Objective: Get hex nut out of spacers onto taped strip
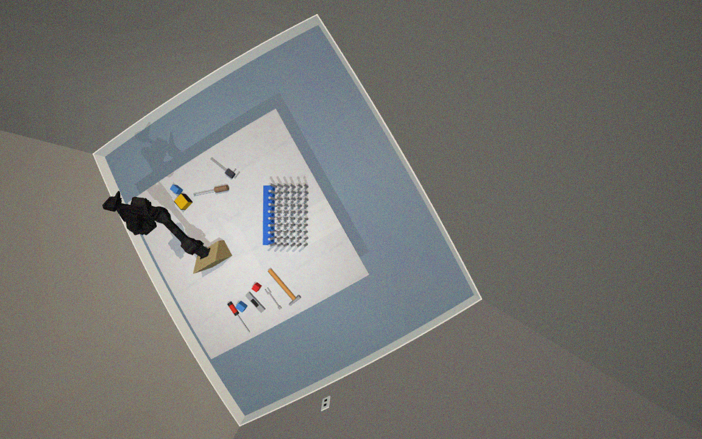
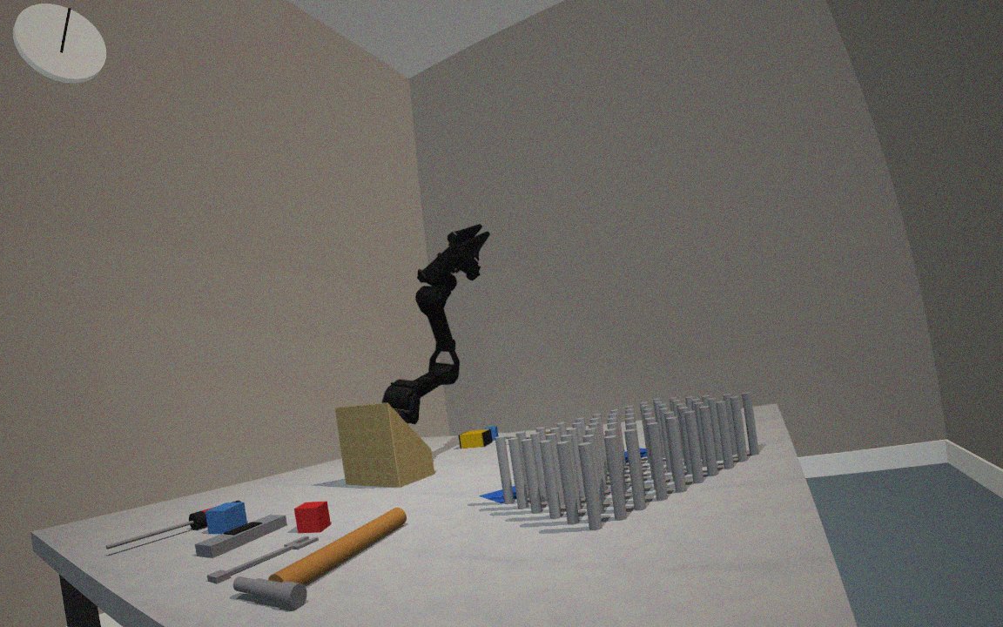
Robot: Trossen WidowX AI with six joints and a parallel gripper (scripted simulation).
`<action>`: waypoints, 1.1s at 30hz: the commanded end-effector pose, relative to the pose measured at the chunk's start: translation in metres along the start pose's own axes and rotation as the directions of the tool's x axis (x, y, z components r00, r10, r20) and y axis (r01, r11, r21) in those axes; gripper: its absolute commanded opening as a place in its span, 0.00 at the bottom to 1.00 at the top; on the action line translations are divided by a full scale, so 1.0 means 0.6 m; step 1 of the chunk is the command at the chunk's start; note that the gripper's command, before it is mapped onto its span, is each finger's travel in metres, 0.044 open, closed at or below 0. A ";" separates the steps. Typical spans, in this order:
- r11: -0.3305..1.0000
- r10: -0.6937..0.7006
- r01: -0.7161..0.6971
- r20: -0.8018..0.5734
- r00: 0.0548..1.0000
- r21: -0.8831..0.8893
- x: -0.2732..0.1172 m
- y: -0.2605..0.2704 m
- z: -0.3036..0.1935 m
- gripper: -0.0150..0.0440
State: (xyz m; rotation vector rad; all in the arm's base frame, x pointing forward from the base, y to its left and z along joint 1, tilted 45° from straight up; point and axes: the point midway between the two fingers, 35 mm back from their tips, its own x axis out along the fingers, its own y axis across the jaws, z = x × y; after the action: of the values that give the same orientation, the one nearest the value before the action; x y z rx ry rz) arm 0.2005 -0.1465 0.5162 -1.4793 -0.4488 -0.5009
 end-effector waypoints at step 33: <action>-0.308 0.845 0.039 0.255 0.469 0.951 -0.180 0.790 0.221 1.00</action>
State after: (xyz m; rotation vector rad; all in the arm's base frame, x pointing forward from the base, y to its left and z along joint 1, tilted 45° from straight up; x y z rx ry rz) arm 0.3963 -0.0176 0.1042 0.2168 0.3618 0.1942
